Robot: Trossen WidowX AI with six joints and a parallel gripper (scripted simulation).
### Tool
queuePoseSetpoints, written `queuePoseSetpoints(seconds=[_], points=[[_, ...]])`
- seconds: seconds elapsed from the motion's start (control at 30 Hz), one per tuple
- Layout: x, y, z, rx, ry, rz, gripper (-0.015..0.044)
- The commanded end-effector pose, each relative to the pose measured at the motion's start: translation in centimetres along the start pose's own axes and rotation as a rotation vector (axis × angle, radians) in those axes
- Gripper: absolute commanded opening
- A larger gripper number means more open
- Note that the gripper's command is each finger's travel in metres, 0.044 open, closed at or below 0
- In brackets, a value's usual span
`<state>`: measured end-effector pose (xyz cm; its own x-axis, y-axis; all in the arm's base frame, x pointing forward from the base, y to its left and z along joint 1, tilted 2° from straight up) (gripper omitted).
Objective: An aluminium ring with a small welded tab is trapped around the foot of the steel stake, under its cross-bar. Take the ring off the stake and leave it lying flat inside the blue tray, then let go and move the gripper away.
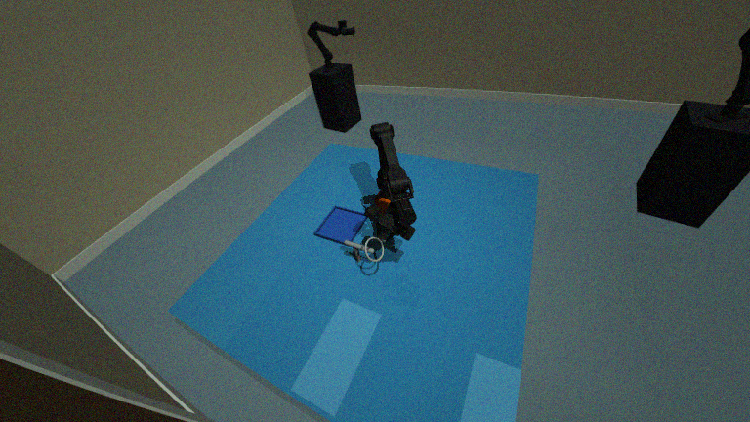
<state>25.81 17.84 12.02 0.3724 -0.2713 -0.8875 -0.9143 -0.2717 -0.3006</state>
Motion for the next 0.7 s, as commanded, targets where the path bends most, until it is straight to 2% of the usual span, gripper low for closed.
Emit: queuePoseSetpoints(seconds=[0.0, 0.67], points=[[-0.1, -1.0, 0.0, 0.007, -0.006, -0.013, 0.0000], [1.0, -4.0, -0.2, 0.008, -0.005, -0.015, 0.0000]])
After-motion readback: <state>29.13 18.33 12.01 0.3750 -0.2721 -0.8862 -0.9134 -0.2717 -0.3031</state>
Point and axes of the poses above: the point midway between the two fingers, 35 mm back from their tips, its own x axis out along the fingers, its own z axis across the jaws, y = z × x, the point moved 3 cm from there along -x, back along the fingers, and after that the axes turned 7 degrees about -x, right-handed, at the moved point
